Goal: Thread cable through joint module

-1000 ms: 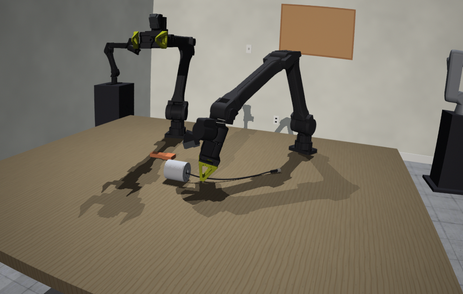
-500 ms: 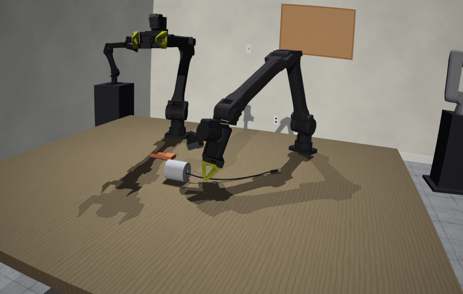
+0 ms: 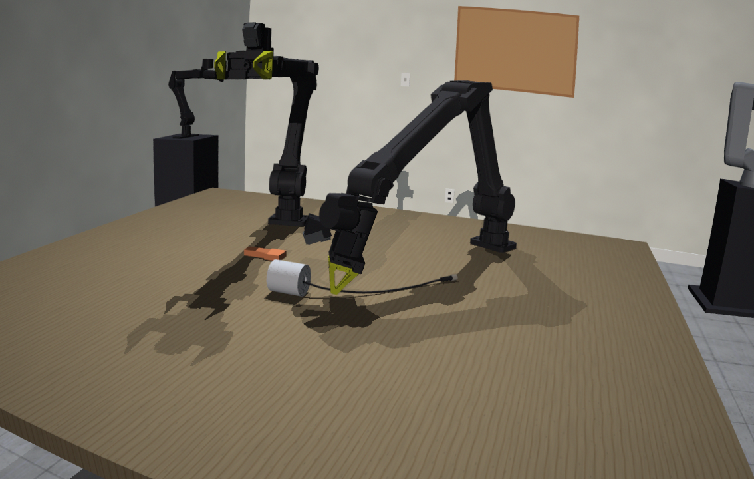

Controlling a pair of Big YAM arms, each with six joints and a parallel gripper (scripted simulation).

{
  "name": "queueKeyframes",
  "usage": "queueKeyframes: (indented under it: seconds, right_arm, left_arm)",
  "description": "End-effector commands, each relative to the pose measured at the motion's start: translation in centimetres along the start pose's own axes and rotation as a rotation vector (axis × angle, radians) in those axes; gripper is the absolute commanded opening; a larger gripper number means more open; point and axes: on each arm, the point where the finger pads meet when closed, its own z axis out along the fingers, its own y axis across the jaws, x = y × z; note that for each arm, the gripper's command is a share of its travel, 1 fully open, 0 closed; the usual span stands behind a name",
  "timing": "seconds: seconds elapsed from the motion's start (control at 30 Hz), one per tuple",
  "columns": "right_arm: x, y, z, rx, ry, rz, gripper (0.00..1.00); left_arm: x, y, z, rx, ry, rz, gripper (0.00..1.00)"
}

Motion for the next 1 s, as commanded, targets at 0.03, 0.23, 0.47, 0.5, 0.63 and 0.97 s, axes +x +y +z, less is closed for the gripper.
queueKeyframes:
  seconds: [0.03,0.23,0.47,0.5,0.63,0.97]
  right_arm:
    - [-2.4,-0.6,0.2,0.012,-0.034,0.007,0.96]
    - [-2.4,-0.6,0.2,0.012,-0.034,0.007,0.96]
    - [-2.4,-0.6,0.2,0.012,-0.034,0.007,0.96]
    - [-2.4,-0.6,0.2,0.012,-0.034,0.007,0.96]
    - [-2.4,-0.6,0.2,0.012,-0.034,0.007,0.96]
    - [-2.4,-0.6,0.2,0.012,-0.034,0.007,0.96]
  left_arm:
    - [-0.8,-0.8,-0.7,-0.003,-0.005,0.028,0.0]
    - [-3.6,0.8,-0.9,-0.027,-0.034,0.018,0.0]
    - [-4.1,0.6,-0.8,-0.024,-0.033,0.018,0.0]
    - [-4.1,0.6,-0.8,-0.024,-0.033,0.018,0.0]
    - [-4.5,0.6,-0.8,-0.025,-0.033,0.018,0.0]
    - [-5.5,0.6,-0.8,-0.025,-0.034,0.018,0.0]
